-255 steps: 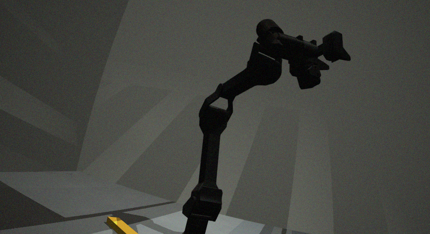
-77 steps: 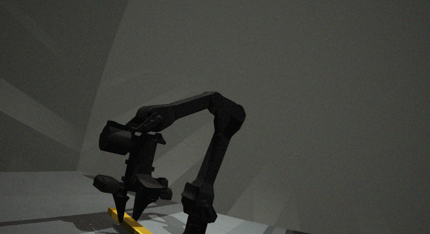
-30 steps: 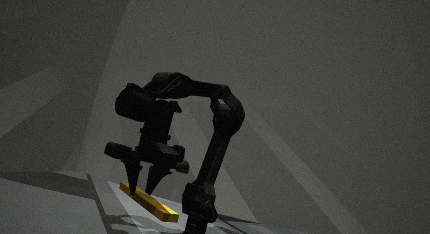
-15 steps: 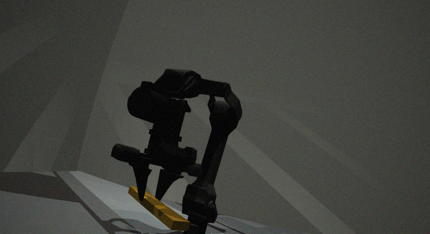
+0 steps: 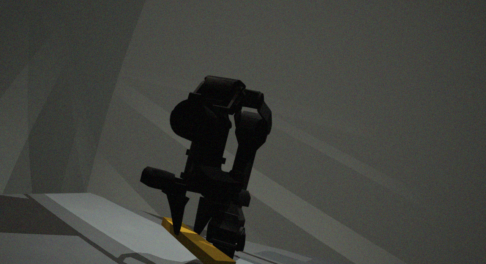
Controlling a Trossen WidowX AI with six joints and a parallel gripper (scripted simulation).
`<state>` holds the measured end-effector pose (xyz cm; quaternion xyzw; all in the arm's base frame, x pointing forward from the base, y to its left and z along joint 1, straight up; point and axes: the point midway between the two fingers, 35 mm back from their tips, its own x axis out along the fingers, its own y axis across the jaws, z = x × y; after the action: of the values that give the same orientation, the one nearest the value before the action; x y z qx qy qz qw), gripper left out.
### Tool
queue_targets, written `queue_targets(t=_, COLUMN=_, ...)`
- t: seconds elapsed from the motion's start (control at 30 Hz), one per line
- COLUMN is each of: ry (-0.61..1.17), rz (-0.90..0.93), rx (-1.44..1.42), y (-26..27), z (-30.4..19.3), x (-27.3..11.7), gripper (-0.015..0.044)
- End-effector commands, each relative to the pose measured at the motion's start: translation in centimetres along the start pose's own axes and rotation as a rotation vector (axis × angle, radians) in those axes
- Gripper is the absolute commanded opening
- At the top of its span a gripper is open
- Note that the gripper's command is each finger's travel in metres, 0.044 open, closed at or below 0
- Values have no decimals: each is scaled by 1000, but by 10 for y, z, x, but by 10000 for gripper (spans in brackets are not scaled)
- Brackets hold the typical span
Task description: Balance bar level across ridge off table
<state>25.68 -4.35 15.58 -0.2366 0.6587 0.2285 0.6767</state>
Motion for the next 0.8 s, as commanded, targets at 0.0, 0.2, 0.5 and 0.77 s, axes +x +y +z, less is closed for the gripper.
queue_targets(t=0.0, ry=0, rz=-2, rx=17, y=4, z=13, x=0, gripper=0)
queue_targets(t=0.2, ry=-2, rz=0, rx=40, y=14, z=32, x=0, gripper=0)
queue_targets(t=0.5, ry=-5, rz=2, rx=74, y=33, z=58, x=0, gripper=0)
queue_targets(t=0.77, ry=-7, rz=4, rx=105, y=53, z=80, x=0, gripper=0)
